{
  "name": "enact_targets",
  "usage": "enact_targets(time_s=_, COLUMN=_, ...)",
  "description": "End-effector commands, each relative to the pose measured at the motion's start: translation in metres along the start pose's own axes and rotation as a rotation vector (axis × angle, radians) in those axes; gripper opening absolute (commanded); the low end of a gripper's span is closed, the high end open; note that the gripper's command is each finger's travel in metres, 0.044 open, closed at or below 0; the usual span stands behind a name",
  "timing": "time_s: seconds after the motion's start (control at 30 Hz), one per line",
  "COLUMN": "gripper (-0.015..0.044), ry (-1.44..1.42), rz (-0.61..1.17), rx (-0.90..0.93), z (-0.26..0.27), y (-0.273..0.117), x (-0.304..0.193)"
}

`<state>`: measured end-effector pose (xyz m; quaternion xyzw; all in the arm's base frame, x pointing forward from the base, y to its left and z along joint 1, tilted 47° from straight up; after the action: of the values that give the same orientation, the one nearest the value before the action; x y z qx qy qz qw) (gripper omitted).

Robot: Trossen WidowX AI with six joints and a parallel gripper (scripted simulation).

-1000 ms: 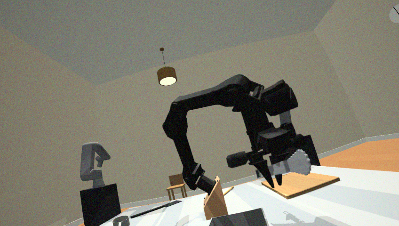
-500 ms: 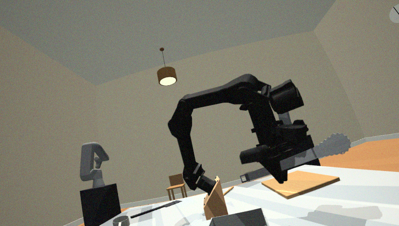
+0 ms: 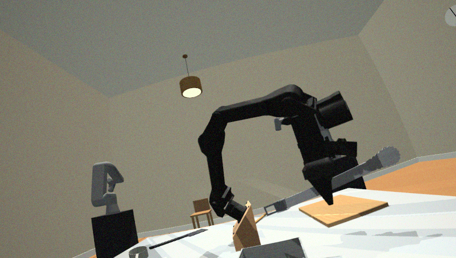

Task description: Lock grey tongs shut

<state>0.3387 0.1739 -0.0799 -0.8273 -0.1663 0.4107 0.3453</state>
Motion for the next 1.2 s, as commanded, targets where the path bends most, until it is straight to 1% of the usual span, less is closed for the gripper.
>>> enact_targets(time_s=0.0, gripper=-0.015, ry=-0.177, rz=-0.002, rx=0.003, z=0.009, y=-0.001, x=0.005)
enact_targets(time_s=1.17, gripper=-0.015, ry=-1.501, rz=0.0, rx=0.004, z=0.065, y=0.002, x=0.025)
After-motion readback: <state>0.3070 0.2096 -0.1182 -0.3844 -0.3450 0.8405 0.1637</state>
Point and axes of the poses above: the point midway between the two fingers, 35 mm back from their tips, its own y axis out along the fingers, its own z axis across the jaws, x = y × z, the point moved 1 cm from there along -y, back along the fingers, and after that the axes turned 10 degrees about y, right-handed, at the moved point
